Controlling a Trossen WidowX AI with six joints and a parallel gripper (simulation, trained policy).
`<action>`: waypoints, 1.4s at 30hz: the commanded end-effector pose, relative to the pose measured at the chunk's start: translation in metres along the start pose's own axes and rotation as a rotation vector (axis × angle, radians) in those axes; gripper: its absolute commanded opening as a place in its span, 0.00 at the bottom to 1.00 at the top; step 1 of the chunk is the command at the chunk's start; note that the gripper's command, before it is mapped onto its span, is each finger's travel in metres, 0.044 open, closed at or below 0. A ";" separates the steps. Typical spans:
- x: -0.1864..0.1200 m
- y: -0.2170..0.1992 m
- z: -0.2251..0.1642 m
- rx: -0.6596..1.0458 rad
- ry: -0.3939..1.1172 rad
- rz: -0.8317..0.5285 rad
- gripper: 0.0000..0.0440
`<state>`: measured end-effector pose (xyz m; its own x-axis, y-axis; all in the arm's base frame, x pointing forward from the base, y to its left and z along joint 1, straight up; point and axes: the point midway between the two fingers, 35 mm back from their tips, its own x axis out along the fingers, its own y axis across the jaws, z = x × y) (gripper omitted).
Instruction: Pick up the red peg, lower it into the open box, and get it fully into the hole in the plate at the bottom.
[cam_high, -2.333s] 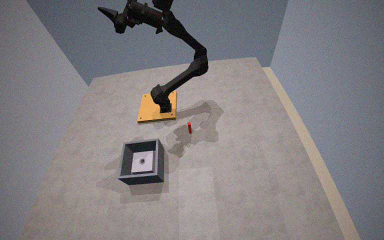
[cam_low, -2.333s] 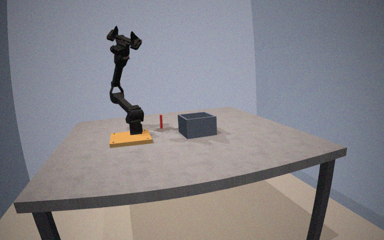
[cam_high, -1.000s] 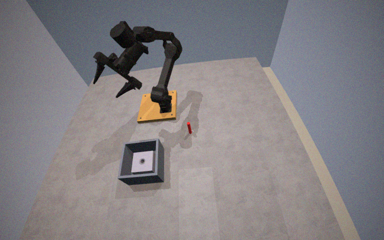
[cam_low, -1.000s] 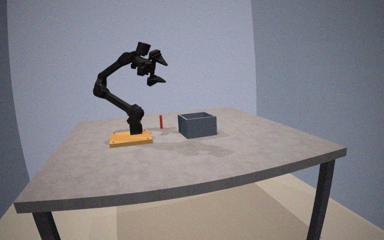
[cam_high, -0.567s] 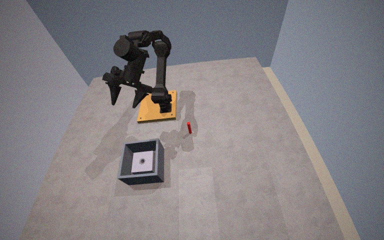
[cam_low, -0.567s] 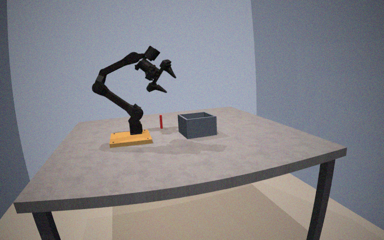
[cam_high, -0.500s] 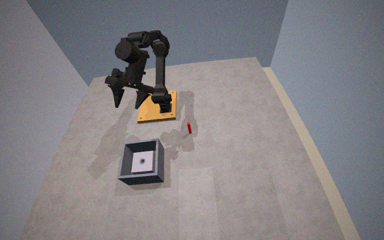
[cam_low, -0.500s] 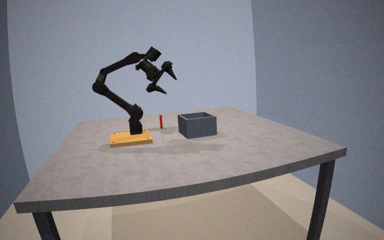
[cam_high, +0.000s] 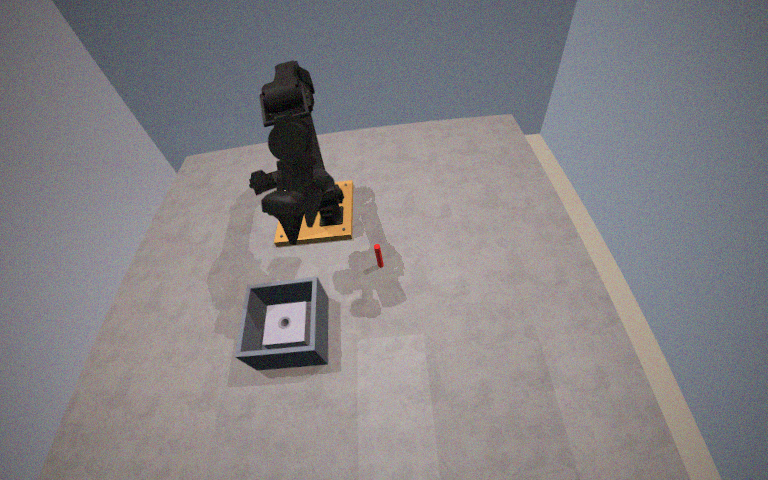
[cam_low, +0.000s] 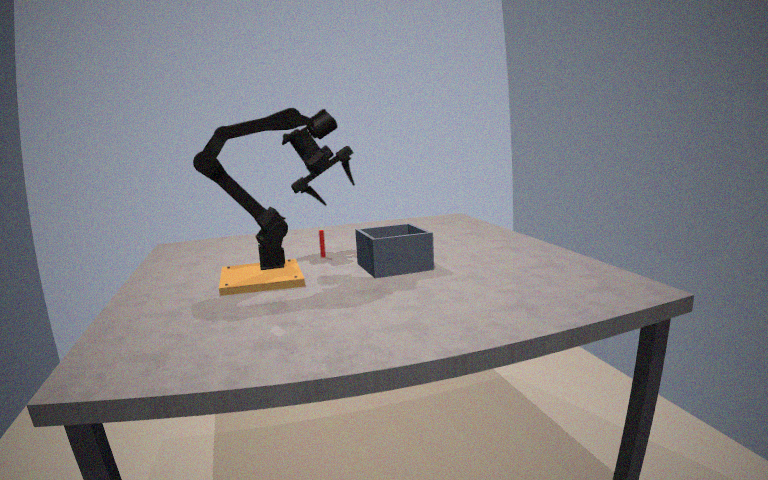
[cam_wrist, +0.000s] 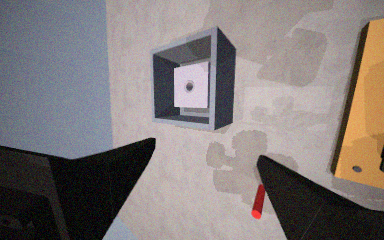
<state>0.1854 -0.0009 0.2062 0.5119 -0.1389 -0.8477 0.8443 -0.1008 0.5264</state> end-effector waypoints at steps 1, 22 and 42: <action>0.013 -0.015 -0.019 -0.114 0.035 -0.094 1.00; 0.075 -0.079 -0.103 -0.572 0.184 -0.308 1.00; 0.123 -0.118 -0.124 -0.613 0.253 -0.343 0.56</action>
<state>0.1726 0.1169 0.0380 0.1918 0.0378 -0.9807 0.8573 0.4799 0.1861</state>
